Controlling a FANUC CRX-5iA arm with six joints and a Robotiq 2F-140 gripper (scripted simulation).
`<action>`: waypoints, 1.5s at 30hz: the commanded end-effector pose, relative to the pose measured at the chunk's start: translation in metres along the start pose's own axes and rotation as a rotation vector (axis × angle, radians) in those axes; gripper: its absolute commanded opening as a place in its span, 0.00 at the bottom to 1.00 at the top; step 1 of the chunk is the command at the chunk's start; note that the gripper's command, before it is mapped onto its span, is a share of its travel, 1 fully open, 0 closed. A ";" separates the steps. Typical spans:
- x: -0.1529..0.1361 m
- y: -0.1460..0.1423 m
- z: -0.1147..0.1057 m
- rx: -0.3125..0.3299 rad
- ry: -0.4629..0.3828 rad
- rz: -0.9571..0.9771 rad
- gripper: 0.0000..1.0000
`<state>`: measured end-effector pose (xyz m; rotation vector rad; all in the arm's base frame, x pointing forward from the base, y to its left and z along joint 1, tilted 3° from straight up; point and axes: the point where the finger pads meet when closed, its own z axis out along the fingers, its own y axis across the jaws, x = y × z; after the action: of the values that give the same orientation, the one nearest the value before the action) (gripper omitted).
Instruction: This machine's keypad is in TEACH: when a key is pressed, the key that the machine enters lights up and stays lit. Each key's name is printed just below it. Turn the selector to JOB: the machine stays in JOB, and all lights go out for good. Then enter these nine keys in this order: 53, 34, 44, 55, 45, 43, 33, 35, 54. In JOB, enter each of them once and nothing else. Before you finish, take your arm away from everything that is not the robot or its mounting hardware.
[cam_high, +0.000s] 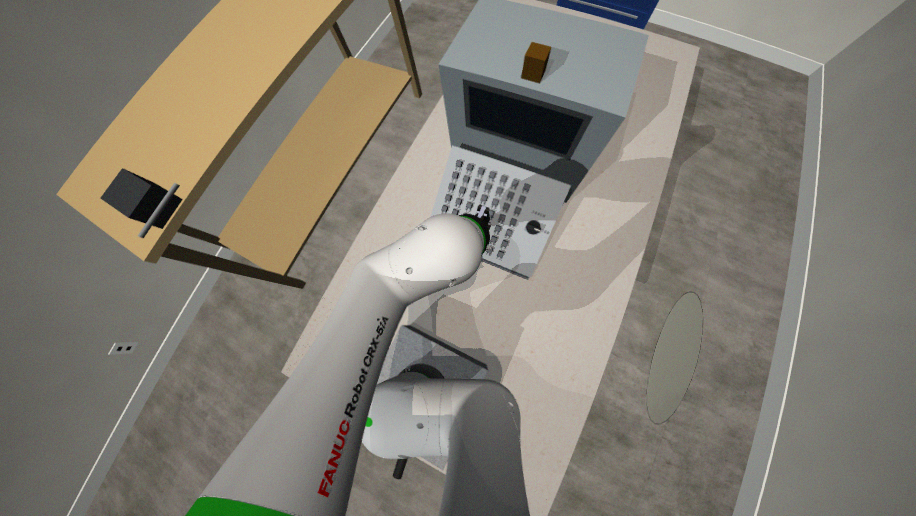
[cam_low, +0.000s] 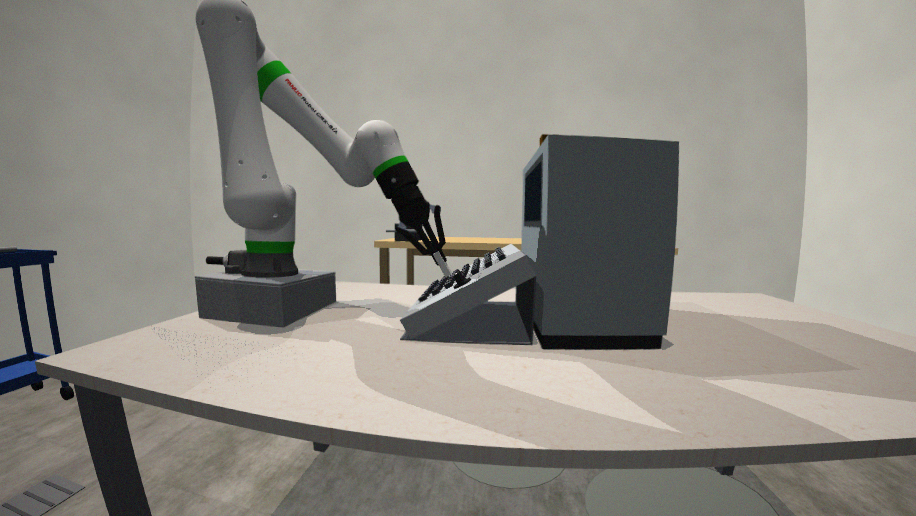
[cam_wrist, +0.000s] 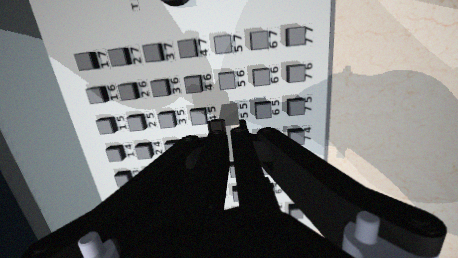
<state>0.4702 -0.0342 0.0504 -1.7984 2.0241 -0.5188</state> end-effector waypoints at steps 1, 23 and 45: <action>0.000 0.000 0.000 0.000 0.000 0.000 0.00; 0.000 0.000 0.006 0.000 0.000 0.000 0.00; 0.000 0.000 0.014 0.000 0.000 0.000 0.00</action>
<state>0.4774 -0.0345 0.0383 -1.7983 2.0241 -0.5190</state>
